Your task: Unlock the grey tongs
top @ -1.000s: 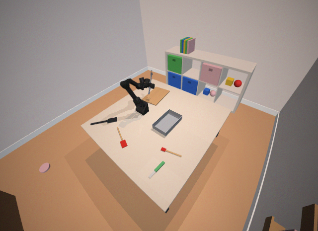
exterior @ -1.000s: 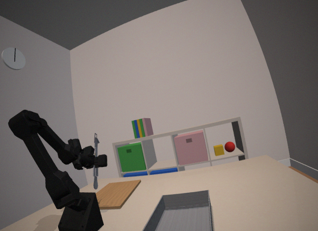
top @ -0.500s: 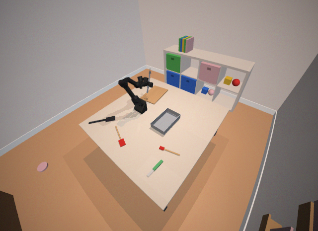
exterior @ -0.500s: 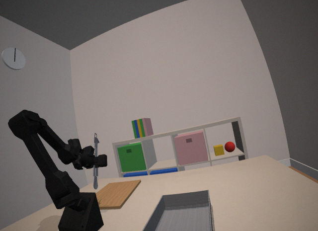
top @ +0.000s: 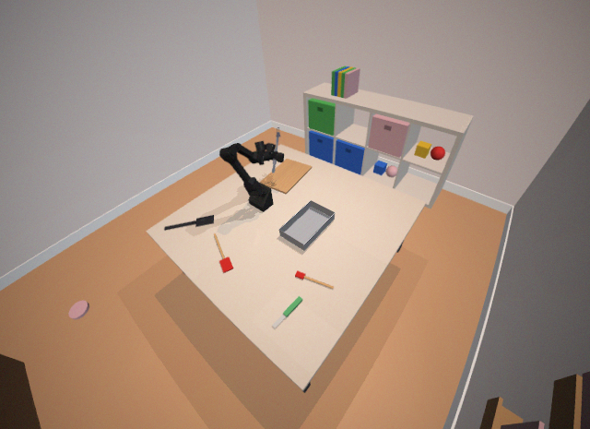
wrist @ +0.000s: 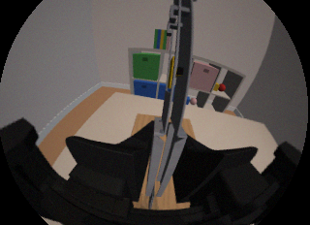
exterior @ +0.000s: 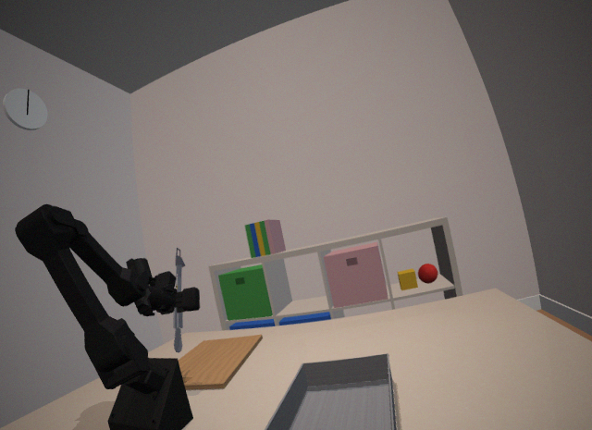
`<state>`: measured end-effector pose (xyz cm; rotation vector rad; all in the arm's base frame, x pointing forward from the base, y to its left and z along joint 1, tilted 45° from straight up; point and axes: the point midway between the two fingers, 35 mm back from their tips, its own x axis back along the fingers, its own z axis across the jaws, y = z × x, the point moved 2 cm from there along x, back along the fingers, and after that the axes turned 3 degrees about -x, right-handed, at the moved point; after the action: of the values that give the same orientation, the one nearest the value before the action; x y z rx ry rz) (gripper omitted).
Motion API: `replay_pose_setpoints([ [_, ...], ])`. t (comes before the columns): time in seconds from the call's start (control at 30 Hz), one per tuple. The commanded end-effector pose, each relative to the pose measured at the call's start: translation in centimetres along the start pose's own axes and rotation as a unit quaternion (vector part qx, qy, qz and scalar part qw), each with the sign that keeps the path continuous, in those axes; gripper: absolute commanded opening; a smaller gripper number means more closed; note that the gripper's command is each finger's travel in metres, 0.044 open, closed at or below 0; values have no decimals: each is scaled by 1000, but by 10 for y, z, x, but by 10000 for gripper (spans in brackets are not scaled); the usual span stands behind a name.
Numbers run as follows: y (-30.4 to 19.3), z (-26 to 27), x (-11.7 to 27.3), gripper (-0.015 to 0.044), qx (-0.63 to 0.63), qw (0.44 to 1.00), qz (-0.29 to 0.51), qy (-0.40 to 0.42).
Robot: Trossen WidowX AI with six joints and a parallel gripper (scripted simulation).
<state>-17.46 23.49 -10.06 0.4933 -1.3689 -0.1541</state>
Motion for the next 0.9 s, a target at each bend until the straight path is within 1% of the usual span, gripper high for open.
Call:
replay_pose_setpoints([
  [0.0, 3, 1, -3, -150, -2, 1000, 3, -3],
  [0.87, 7, 3, -46, -150, 22, 985, 170, -31],
])
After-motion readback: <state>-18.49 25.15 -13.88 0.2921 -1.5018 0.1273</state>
